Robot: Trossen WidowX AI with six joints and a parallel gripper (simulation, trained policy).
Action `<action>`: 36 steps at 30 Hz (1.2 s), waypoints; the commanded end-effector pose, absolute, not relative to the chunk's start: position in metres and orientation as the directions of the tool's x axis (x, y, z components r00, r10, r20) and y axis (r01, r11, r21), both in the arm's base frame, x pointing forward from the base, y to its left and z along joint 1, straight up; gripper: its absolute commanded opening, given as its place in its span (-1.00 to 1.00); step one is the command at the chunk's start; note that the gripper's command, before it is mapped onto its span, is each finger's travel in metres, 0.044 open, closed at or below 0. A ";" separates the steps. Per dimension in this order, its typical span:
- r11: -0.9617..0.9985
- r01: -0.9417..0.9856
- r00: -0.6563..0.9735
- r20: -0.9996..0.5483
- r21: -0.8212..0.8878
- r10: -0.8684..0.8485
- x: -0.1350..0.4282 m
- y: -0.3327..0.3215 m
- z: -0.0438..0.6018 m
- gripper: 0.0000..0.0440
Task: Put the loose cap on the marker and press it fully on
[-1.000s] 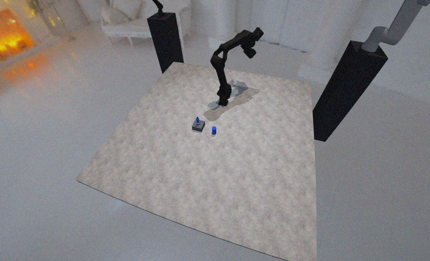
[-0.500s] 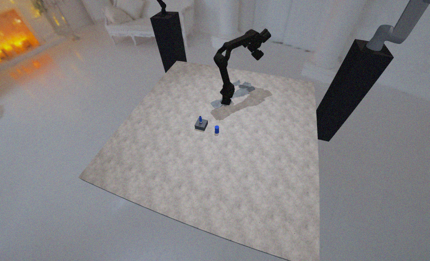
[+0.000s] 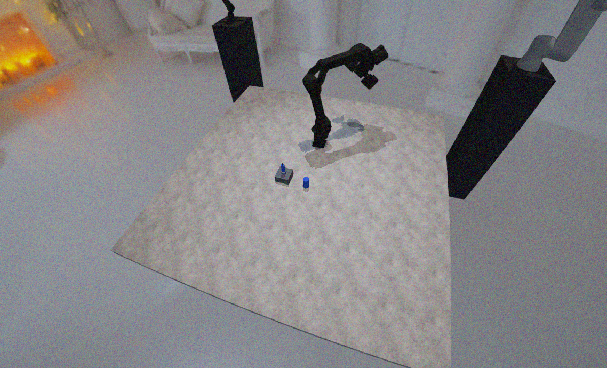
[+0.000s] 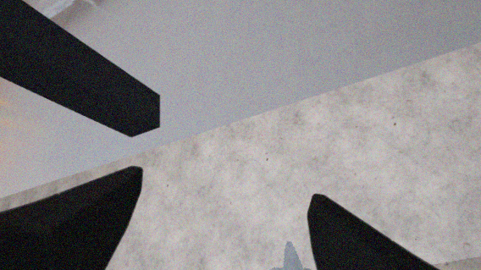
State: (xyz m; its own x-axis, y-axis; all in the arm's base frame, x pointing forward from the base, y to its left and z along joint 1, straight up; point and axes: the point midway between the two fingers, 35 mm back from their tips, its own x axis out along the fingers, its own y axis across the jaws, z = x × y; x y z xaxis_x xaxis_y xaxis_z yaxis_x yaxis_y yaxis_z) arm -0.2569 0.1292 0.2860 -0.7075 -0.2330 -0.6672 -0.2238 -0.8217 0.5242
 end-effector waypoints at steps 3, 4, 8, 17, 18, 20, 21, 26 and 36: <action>-0.829 -0.259 -0.698 -0.689 0.495 -0.194 -0.248 0.144 0.282 0.43; -0.830 -0.265 -0.696 -0.693 0.491 -0.188 -0.246 0.146 0.281 0.43; -0.832 -0.287 -0.689 -0.706 0.474 -0.164 -0.240 0.156 0.278 0.43; -0.835 -0.337 -0.670 -0.734 0.436 -0.113 -0.224 0.176 0.273 0.44; -0.835 -0.342 -0.667 -0.737 0.432 -0.107 -0.222 0.178 0.272 0.44; -0.834 -0.353 -0.662 -0.743 0.423 -0.096 -0.218 0.182 0.271 0.44; -0.834 -0.359 -0.660 -0.746 0.419 -0.091 -0.216 0.184 0.270 0.44; -0.832 -0.386 -0.646 -0.760 0.398 -0.064 -0.206 0.195 0.267 0.45; -0.824 -0.439 -0.616 -0.788 0.357 -0.013 -0.184 0.215 0.261 0.45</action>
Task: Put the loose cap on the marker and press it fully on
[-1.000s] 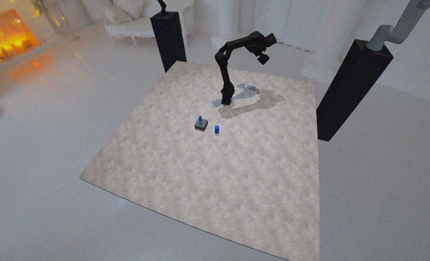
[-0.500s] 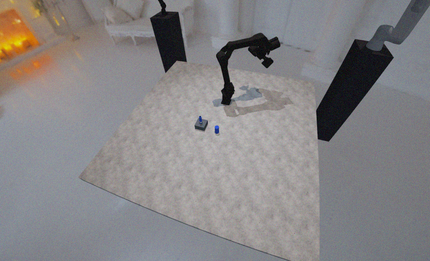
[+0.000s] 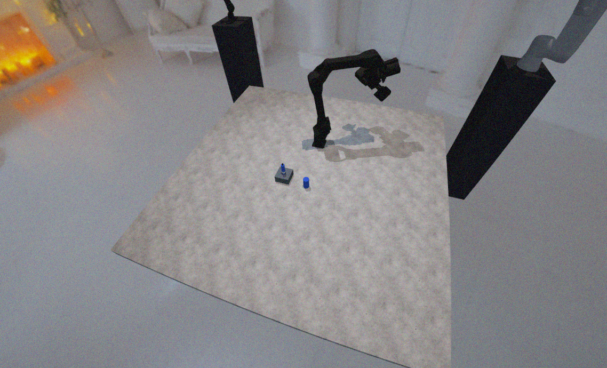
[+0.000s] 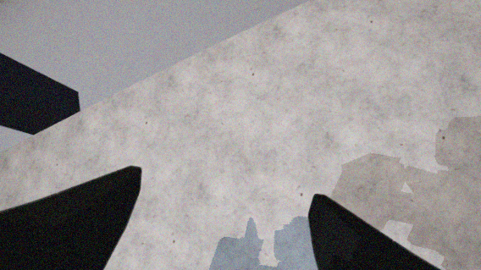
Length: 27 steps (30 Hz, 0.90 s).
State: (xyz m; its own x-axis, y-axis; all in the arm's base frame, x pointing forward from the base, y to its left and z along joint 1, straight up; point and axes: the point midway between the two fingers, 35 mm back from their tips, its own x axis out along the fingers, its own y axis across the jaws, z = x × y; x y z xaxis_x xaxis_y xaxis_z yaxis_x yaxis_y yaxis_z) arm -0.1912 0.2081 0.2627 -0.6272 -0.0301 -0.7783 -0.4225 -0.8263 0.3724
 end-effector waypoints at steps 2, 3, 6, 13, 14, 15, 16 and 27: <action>-0.822 -0.450 -0.609 -0.793 0.349 -0.004 -0.179 0.219 0.260 0.45; -0.821 -0.455 -0.606 -0.796 0.345 0.001 -0.177 0.221 0.259 0.45; -0.817 -0.470 -0.596 -0.803 0.334 0.015 -0.170 0.226 0.258 0.46; -0.806 -0.506 -0.570 -0.820 0.307 0.046 -0.152 0.239 0.254 0.46; -0.805 -0.511 -0.566 -0.823 0.303 0.050 -0.149 0.240 0.253 0.46; -0.803 -0.516 -0.562 -0.825 0.299 0.054 -0.147 0.242 0.253 0.46; -0.801 -0.521 -0.559 -0.827 0.296 0.058 -0.144 0.244 0.252 0.46; -0.777 -0.574 -0.515 -0.852 0.257 0.099 -0.113 0.261 0.246 0.47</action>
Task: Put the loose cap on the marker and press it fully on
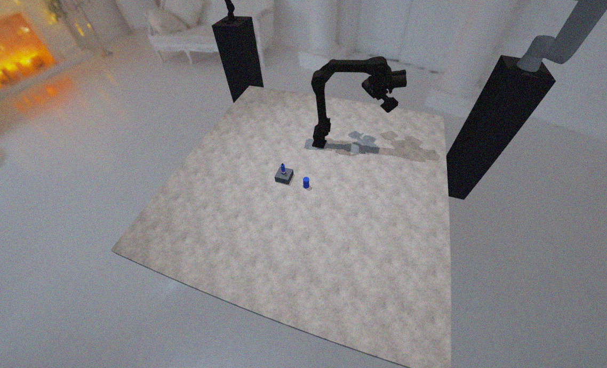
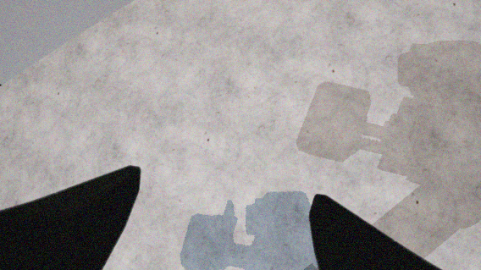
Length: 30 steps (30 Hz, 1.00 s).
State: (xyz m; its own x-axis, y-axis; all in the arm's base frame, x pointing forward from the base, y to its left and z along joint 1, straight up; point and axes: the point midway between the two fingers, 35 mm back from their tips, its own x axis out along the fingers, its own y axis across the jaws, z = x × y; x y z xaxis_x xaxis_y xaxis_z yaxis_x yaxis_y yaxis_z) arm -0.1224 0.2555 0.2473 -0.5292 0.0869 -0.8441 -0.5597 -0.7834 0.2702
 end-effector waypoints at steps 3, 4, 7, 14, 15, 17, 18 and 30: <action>-0.770 -0.588 -0.502 -0.858 0.247 0.109 -0.104 0.265 0.244 0.47; -0.767 -0.593 -0.498 -0.860 0.243 0.112 -0.101 0.266 0.244 0.47; -0.759 -0.607 -0.485 -0.866 0.234 0.121 -0.092 0.270 0.242 0.47; -0.739 -0.639 -0.455 -0.879 0.213 0.140 -0.070 0.277 0.238 0.48; -0.736 -0.643 -0.451 -0.881 0.210 0.143 -0.067 0.278 0.238 0.48; -0.730 -0.652 -0.442 -0.885 0.204 0.148 -0.060 0.280 0.237 0.48; -0.727 -0.656 -0.438 -0.886 0.201 0.150 -0.057 0.281 0.236 0.48; -0.686 -0.707 -0.387 -0.906 0.171 0.173 -0.017 0.288 0.230 0.48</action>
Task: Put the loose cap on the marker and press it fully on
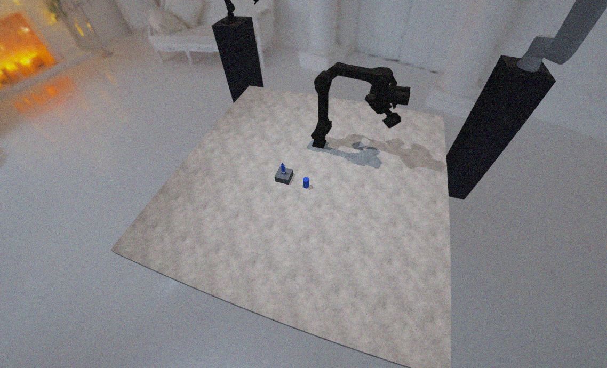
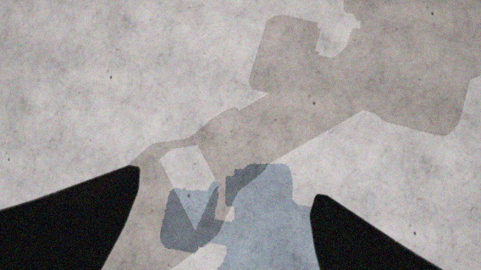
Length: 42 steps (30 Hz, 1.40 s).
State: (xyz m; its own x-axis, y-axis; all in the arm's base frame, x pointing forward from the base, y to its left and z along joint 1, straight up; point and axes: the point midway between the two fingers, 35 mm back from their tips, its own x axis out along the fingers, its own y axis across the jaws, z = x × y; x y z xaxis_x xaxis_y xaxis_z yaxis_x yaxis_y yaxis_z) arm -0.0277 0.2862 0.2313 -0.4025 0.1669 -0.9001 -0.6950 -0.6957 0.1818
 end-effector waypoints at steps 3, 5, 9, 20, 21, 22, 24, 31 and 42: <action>-0.675 -0.719 -0.375 -0.910 0.164 0.178 -0.006 0.289 0.229 0.48; -0.667 -0.727 -0.366 -0.913 0.160 0.180 0.001 0.290 0.228 0.48; -0.652 -0.743 -0.350 -0.918 0.152 0.185 0.015 0.290 0.226 0.49; -0.606 -0.785 -0.308 -0.931 0.132 0.196 0.053 0.289 0.221 0.49; -0.601 -0.788 -0.304 -0.932 0.130 0.196 0.057 0.288 0.221 0.49; -0.597 -0.792 -0.300 -0.933 0.129 0.197 0.061 0.288 0.221 0.49; -0.588 -0.799 -0.293 -0.935 0.126 0.198 0.068 0.287 0.220 0.49; -0.555 -0.823 -0.268 -0.942 0.116 0.202 0.092 0.282 0.217 0.49; -0.502 -0.859 -0.231 -0.952 0.104 0.198 0.131 0.267 0.213 0.49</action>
State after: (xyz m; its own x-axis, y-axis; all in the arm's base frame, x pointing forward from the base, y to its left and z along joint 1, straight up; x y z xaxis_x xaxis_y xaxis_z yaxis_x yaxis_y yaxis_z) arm 0.1197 0.2719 0.2138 -0.2445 0.2004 -0.9487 -0.8498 -0.5155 0.1101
